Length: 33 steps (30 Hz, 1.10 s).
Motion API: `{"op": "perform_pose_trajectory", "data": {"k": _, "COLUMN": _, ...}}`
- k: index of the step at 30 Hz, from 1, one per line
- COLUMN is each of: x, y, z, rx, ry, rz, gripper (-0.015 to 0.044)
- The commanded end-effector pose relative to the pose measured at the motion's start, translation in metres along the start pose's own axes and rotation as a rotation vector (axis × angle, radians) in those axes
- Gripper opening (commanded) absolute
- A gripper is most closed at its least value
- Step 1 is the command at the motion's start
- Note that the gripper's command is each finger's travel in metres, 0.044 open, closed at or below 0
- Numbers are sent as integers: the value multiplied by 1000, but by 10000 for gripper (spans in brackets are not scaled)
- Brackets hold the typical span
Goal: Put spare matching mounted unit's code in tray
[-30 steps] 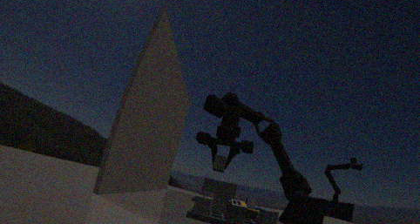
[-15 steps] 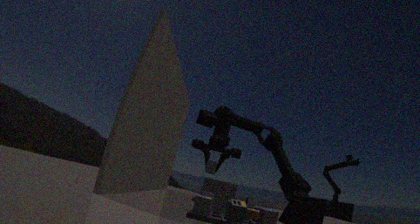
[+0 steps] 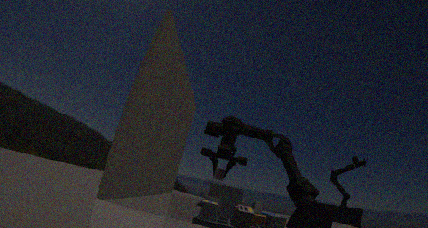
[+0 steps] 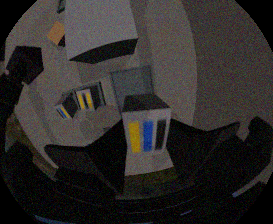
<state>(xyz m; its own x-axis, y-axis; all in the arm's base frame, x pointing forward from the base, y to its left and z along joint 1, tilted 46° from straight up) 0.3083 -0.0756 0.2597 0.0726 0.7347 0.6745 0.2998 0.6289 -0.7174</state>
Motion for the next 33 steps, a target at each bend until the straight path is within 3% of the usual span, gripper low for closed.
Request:
{"op": "perform_pose_trajectory", "data": {"k": 1, "x": -2, "y": -1, "z": 0, "rx": 2, "ry": -2, "rz": 1, "gripper": 0}}
{"op": "perform_pose_trajectory", "data": {"k": 33, "x": -28, "y": 0, "z": -3, "rx": -1, "ry": 6, "rz": -9, "gripper": 0}}
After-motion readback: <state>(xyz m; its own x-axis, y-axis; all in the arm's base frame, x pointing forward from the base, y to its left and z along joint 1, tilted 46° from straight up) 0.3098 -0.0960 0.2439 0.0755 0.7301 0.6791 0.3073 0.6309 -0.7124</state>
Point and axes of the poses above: the point midway between the two fingers, 35 mm back from their tips, its own x axis back along the fingers, its own z axis across the jaws, y = z × x, the point moved 5 cm from there along x, back along the fingers, and after that the axes turned 4 degrees about -x, right-handed, at the moved point
